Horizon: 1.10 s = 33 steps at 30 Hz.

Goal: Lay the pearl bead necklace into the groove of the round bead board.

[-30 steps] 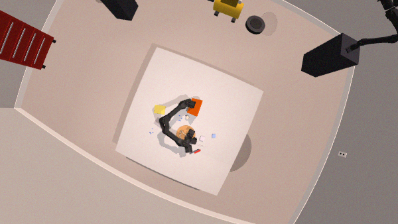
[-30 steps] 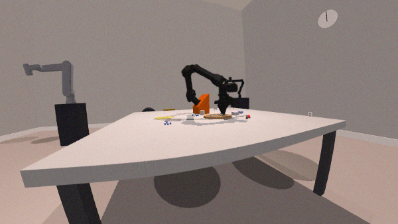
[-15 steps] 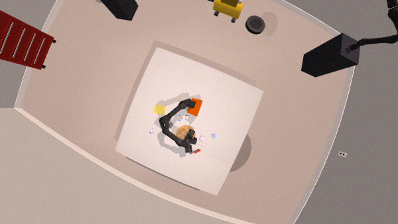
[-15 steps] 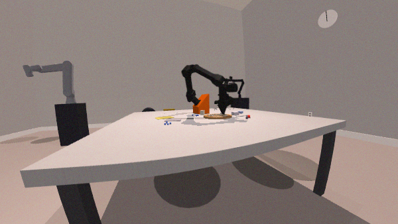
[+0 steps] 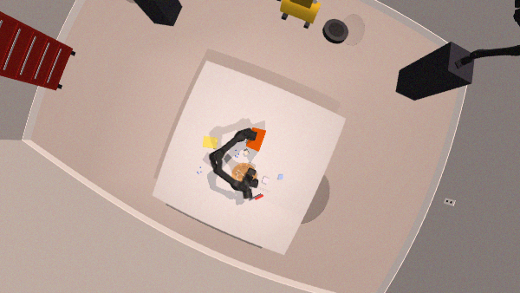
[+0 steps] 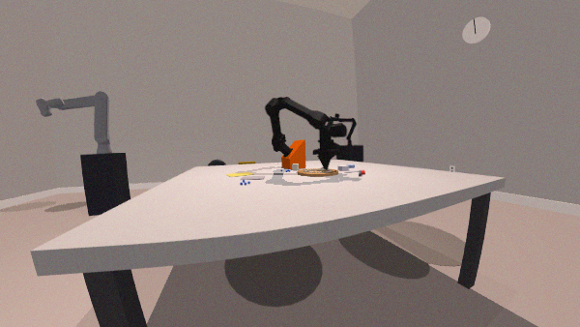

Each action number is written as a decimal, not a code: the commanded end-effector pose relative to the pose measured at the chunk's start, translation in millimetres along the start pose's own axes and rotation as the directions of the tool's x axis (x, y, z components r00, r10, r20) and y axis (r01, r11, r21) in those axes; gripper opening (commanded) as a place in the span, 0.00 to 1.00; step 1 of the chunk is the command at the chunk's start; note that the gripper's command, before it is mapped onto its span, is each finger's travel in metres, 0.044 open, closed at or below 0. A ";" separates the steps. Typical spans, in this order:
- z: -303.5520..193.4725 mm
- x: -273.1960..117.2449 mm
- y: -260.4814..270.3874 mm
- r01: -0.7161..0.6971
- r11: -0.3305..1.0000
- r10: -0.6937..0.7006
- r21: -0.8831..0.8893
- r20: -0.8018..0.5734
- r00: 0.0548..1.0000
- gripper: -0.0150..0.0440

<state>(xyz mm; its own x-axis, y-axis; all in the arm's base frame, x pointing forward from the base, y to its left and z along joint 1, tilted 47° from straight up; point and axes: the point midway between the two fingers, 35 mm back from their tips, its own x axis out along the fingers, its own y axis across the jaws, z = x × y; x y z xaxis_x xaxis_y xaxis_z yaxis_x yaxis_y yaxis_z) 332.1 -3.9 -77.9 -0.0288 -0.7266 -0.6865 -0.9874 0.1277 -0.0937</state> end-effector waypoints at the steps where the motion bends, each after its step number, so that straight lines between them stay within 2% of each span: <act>1: -0.1 -0.5 -0.1 0.000 1.000 0.000 0.000 0.000 1.000 0.25; 8: -0.6 -14.1 1.1 -0.001 1.000 0.001 -0.004 -0.004 1.000 0.25; 22: 18.2 -14.1 26.3 -0.002 1.000 0.002 -0.005 -0.003 1.000 0.25; 33: 18.4 -10.1 26.6 -0.002 1.000 0.002 -0.005 -0.003 1.000 0.25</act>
<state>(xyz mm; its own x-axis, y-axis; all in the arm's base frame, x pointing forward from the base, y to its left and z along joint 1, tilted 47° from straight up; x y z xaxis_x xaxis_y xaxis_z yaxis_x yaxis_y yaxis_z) 311.0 21.8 -83.8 -0.0254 -0.7292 -0.6838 -0.9881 0.1222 -0.0936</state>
